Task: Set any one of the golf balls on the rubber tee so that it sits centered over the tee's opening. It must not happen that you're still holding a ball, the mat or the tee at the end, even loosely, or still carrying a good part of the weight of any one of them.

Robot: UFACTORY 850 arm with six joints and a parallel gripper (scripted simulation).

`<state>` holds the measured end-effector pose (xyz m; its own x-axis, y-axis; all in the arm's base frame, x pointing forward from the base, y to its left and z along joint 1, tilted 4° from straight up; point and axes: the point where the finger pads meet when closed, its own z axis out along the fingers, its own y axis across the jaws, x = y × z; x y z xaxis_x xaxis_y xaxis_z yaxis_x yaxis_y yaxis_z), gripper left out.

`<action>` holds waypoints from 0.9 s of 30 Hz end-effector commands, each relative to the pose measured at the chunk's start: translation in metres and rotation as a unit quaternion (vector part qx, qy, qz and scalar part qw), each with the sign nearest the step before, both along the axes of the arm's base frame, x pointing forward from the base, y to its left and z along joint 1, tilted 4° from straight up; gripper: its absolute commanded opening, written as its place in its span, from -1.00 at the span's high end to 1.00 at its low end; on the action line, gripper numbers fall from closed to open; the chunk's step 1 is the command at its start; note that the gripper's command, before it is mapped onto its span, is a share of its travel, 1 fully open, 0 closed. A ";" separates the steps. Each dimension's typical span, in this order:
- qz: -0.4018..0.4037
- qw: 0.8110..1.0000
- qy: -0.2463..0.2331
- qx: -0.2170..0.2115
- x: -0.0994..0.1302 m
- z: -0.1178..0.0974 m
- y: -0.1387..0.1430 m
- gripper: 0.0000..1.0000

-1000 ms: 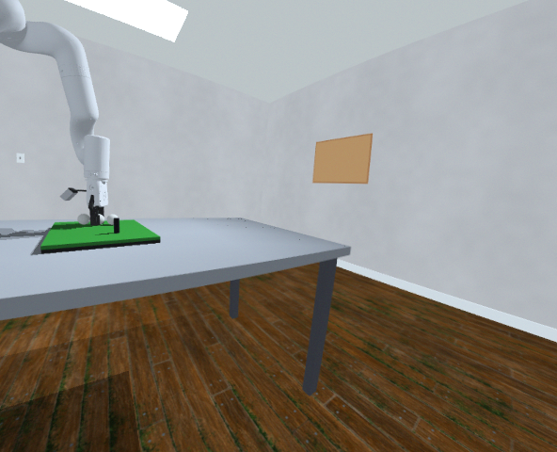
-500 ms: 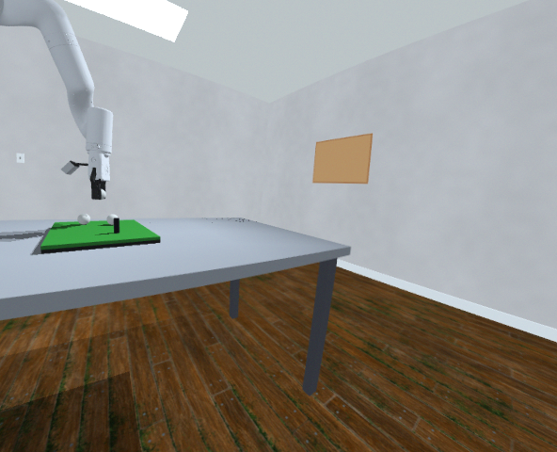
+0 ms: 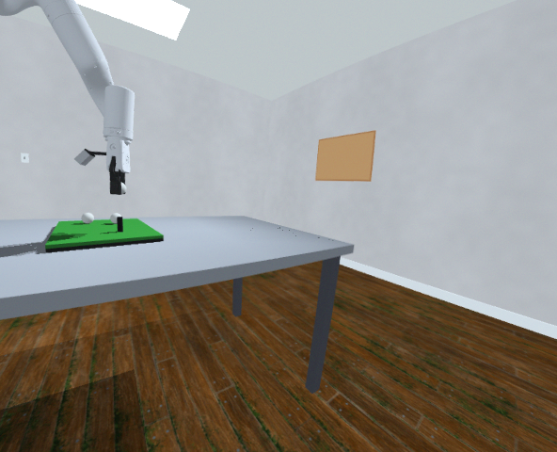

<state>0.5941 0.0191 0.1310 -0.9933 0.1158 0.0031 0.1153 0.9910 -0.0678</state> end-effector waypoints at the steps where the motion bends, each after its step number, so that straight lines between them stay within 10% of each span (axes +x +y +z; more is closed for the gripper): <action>1: 0.001 1.000 0.001 0.001 0.002 -0.036 -0.004 1.00; 27: 0.001 1.000 0.001 0.001 0.002 -0.072 -0.007 1.00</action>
<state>0.5953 0.0122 0.0583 -0.9935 0.1139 0.0082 0.1131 0.9914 -0.0666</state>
